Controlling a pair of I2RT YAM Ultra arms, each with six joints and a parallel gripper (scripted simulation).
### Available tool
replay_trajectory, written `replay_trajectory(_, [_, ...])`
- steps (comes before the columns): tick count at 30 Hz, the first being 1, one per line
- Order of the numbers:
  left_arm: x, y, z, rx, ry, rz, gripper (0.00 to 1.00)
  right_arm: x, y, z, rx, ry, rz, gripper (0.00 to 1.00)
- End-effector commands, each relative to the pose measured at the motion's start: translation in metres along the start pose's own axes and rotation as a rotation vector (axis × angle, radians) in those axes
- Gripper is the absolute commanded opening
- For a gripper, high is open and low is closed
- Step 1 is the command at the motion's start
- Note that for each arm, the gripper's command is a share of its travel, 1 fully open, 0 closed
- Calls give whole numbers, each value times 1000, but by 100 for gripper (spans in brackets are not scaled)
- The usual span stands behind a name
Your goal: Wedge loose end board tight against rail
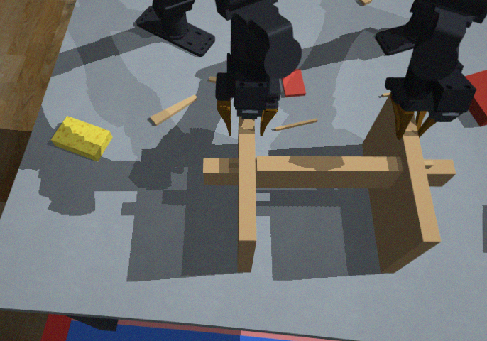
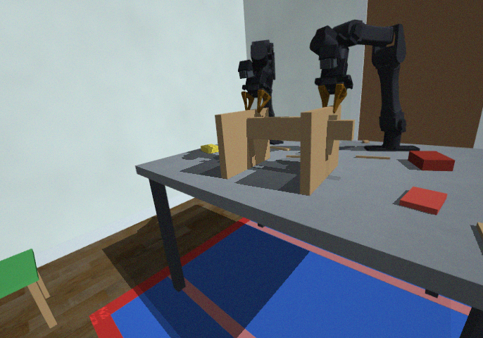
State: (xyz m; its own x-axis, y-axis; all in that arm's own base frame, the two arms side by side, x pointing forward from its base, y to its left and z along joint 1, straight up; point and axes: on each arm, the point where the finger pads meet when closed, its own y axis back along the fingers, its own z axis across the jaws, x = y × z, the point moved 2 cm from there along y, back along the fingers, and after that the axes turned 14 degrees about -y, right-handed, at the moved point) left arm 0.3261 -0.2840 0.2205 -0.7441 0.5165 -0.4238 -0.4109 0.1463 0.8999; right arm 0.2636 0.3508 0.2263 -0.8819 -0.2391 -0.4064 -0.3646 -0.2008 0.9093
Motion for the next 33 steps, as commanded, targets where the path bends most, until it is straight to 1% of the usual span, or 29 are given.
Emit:
replay_trajectory(1, [-10,17,5,0,12,-69,0,-15,15,0,-44,-20,-82,53])
replay_trajectory(6, [-10,17,5,0,12,-69,0,-15,15,4,-55,-19,-92,53])
replay_trajectory(7, [-10,17,5,0,12,-69,0,-13,12,-1,-46,-21,-85,53])
replay_trajectory(10, [-10,17,5,0,12,-69,0,-11,6,-1,-43,-20,-81,53])
replay_trajectory(13, [-10,17,5,0,12,-69,0,-16,14,1,-58,-25,-100,53])
replay_trajectory(15, [-10,17,5,0,12,-69,0,-15,11,1,-54,-24,-95,53])
replay_trajectory(16, [-10,17,5,0,12,-69,0,-12,8,-1,-47,-22,-86,0])
replay_trajectory(19, [-10,17,5,0,12,-69,0,-17,13,1,-59,-34,-100,0])
replay_trajectory(31, [-10,17,5,0,12,-69,0,-17,15,1,-61,-35,-103,0])
replay_trajectory(32, [-13,21,-6,31,-3,-82,0,-17,15,1,-61,-35,-103,0])
replay_trajectory(33, [-17,24,-9,46,-2,-99,0,-17,15,1,-61,-35,-103,0])
